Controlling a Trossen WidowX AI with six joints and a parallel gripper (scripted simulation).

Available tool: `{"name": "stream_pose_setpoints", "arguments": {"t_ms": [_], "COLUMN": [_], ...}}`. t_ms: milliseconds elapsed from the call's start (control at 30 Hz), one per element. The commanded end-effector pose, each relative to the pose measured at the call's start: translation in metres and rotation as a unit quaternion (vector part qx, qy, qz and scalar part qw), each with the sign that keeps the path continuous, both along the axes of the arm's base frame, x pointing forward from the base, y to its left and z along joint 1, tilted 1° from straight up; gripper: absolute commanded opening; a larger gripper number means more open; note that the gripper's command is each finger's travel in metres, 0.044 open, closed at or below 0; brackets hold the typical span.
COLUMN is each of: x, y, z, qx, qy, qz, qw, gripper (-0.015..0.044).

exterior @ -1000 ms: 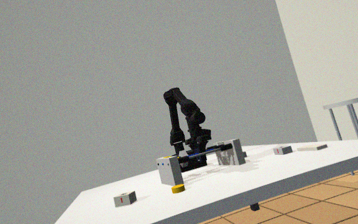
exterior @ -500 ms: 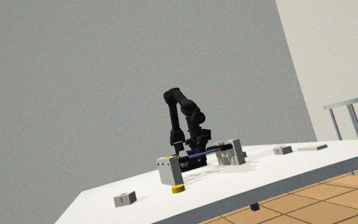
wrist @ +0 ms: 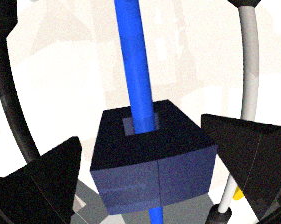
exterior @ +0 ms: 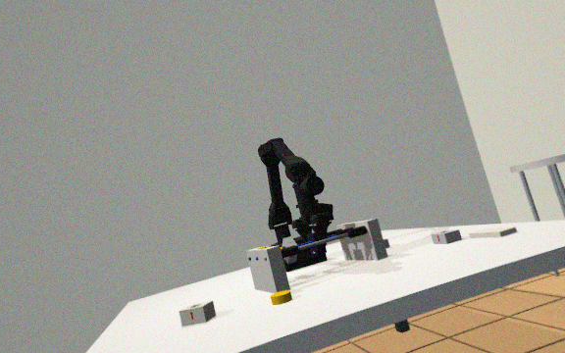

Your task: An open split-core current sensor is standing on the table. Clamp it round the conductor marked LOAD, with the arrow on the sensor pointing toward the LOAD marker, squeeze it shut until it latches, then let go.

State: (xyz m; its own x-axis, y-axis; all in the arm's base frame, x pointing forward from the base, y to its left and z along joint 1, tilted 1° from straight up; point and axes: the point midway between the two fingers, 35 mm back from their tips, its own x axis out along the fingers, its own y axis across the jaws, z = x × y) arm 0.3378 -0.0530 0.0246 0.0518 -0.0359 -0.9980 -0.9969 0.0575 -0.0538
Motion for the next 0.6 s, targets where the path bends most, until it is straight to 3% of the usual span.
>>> {"name": "stream_pose_setpoints", "arguments": {"t_ms": [0,200,400,567], "x": [0.0,0.0,-0.001,-0.003], "y": [0.0,0.0,-0.01,-0.011], "z": [0.0,0.003,0.088,0.099], "qx": [0.0,0.0,0.003,0.003], "qy": [0.0,0.0,0.006,0.007], "qz": [0.0,0.0,0.002,0.002], "qw": [1.0,1.0,1.0,1.0], "gripper": [0.044,0.044,0.044,0.044]}}
